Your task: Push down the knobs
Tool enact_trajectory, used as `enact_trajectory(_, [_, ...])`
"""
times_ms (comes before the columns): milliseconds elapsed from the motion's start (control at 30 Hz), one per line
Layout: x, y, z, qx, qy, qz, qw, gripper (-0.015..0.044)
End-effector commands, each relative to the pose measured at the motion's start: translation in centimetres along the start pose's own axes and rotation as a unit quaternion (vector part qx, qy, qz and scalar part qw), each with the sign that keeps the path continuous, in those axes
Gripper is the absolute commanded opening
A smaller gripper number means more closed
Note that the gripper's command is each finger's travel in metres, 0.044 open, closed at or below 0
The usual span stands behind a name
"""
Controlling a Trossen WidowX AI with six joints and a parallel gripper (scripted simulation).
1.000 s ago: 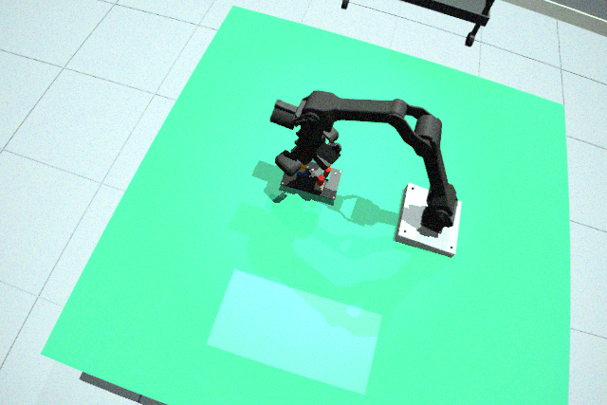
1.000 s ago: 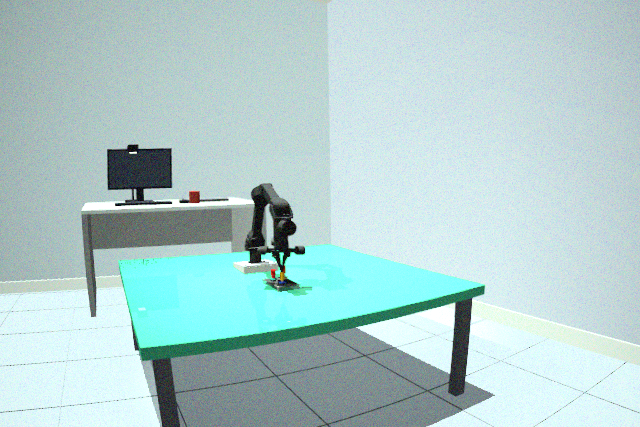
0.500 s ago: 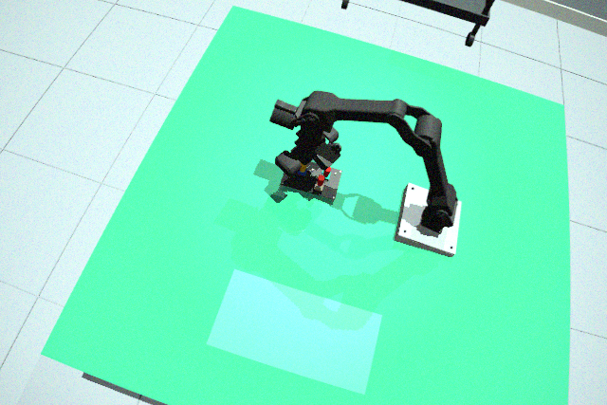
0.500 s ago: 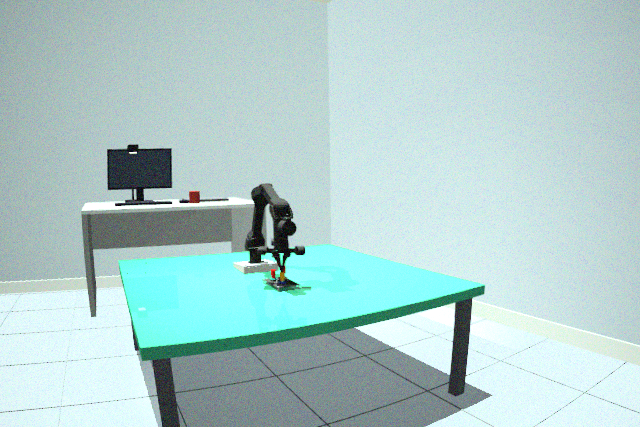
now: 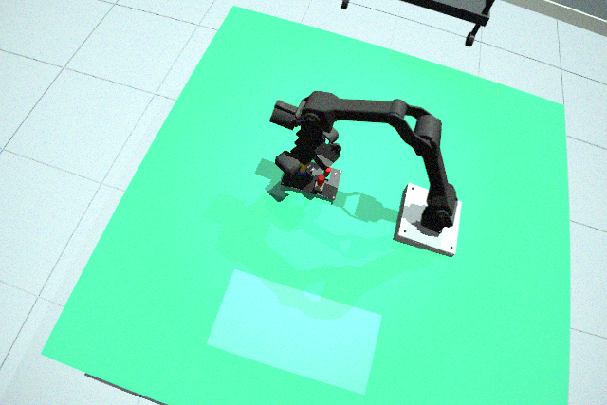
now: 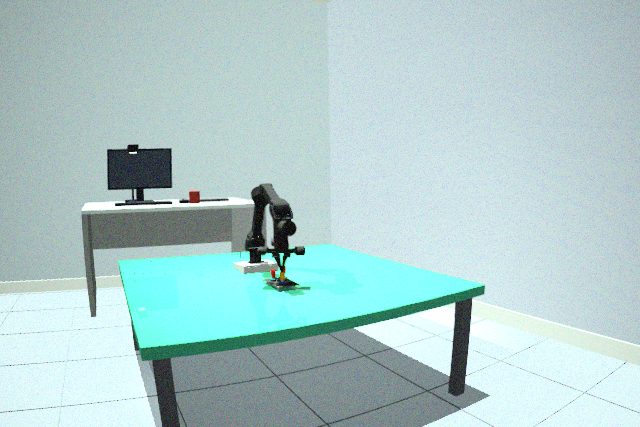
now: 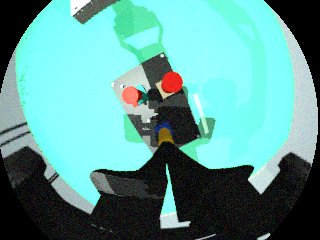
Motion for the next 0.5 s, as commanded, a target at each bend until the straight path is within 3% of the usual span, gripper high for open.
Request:
enact_trajectory(0, [-0.1,0.2,-0.5,-0.005,-0.001,0.002,1.0,0.0])
enact_trajectory(467, [-0.1,0.2,1.6,-0.005,-0.001,0.002,1.0,0.0])
Point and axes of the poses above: the point midway between the two fingers, 35 mm back from their tips, its own z axis back along the fingers, its own x axis across the jaws, y = z × x, the point moved 8 cm from there along z, back along the fingers, and after that the axes turned 12 degrees about -z, right-handed, at the moved point
